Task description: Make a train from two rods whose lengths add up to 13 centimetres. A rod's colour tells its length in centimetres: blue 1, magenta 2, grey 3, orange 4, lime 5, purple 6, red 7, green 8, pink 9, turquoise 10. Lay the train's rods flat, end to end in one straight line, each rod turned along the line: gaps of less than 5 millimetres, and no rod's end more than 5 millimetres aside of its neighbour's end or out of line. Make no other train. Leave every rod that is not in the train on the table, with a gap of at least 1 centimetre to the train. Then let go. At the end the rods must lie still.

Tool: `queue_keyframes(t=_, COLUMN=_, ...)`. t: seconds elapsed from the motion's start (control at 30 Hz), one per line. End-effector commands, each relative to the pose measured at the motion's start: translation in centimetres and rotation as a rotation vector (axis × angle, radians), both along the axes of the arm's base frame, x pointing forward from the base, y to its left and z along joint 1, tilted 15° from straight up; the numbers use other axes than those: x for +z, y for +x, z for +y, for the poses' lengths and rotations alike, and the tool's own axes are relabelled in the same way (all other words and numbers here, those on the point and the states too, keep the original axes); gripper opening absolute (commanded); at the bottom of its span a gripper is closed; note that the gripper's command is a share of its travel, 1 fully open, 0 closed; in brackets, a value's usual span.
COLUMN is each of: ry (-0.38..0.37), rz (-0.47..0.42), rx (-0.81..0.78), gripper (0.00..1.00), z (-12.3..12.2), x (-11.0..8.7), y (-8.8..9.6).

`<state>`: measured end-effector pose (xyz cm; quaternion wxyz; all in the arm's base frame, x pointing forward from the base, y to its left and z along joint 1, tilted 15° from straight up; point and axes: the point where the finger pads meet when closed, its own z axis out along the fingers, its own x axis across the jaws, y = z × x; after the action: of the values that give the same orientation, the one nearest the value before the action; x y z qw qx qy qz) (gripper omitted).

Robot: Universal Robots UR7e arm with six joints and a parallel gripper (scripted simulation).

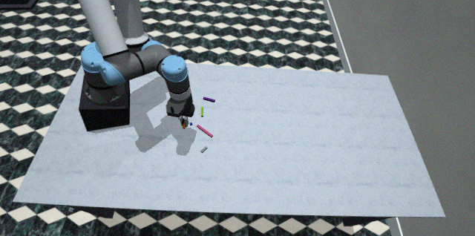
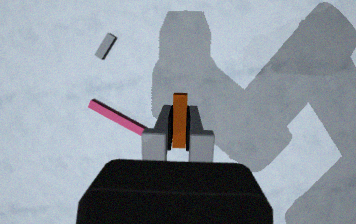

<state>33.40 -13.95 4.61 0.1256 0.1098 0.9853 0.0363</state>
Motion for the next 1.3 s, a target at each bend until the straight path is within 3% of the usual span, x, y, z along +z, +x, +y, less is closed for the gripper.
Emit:
queue_keyframes(t=0.0, ry=0.003, rz=0.002, rx=-0.014, gripper=0.24, z=0.6, x=0.1, y=0.2)
queue_keyframes(t=0.3, ry=0.022, rz=0.011, rx=-0.088, gripper=0.24, z=3.9, x=0.2, y=0.9)
queue_keyframes(t=0.8, ry=0.084, rz=0.019, rx=-0.329, gripper=0.24, z=15.0, x=0.9, y=1.3)
queue_keyframes(t=1.27, ry=0.104, rz=0.017, rx=-0.396, gripper=0.24, z=18.1, x=1.1, y=0.8)
